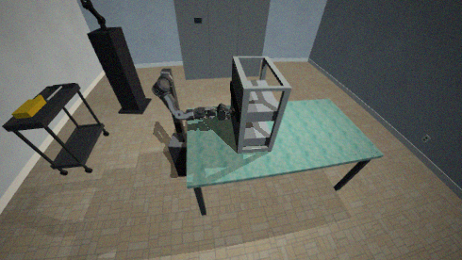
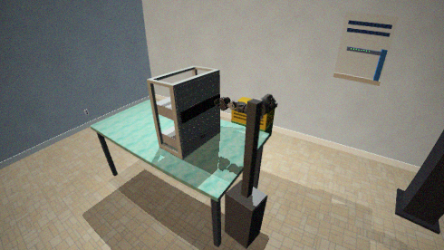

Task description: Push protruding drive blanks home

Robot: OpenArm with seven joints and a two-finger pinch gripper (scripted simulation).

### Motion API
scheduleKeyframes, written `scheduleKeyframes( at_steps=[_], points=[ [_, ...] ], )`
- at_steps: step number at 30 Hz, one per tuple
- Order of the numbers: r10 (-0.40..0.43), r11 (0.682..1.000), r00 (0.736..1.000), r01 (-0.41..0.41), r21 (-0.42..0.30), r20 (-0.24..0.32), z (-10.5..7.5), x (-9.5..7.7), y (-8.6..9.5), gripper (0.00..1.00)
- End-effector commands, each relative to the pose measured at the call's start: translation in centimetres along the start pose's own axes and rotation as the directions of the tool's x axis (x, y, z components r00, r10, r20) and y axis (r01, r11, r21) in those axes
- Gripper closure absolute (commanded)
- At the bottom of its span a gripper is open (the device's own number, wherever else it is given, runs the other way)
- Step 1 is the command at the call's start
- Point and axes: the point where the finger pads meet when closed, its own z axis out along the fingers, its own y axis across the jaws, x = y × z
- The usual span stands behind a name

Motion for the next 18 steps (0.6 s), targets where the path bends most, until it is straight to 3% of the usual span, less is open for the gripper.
scheduleKeyframes(
  at_steps=[1,18],
  points=[
    [0.005,0.998,1.0,-0.006,-0.064,-0.016,0.36,0.48,2.17,1.0],
    [0.004,0.998,1.0,-0.005,-0.068,-0.015,0.69,0.51,2.82,1.0]
  ],
)
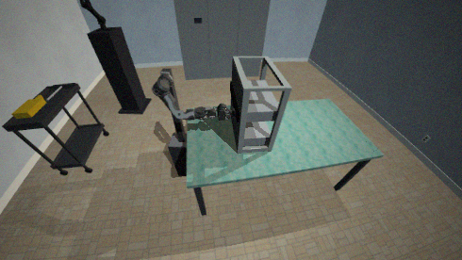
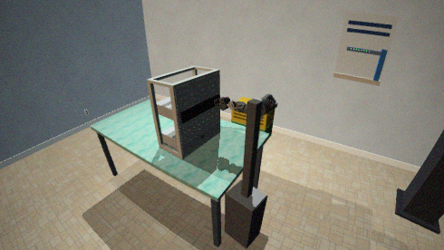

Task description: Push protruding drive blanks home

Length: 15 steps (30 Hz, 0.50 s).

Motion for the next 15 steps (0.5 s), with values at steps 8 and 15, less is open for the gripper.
scheduleKeyframes(
  at_steps=[8,15],
  points=[
    [0.006,0.997,1.0,-0.008,-0.082,-0.014,0.47,0.5,2.82,1.0],
    [0.006,0.997,1.0,-0.007,-0.082,-0.014,0.51,0.51,2.96,1.0]
  ],
)
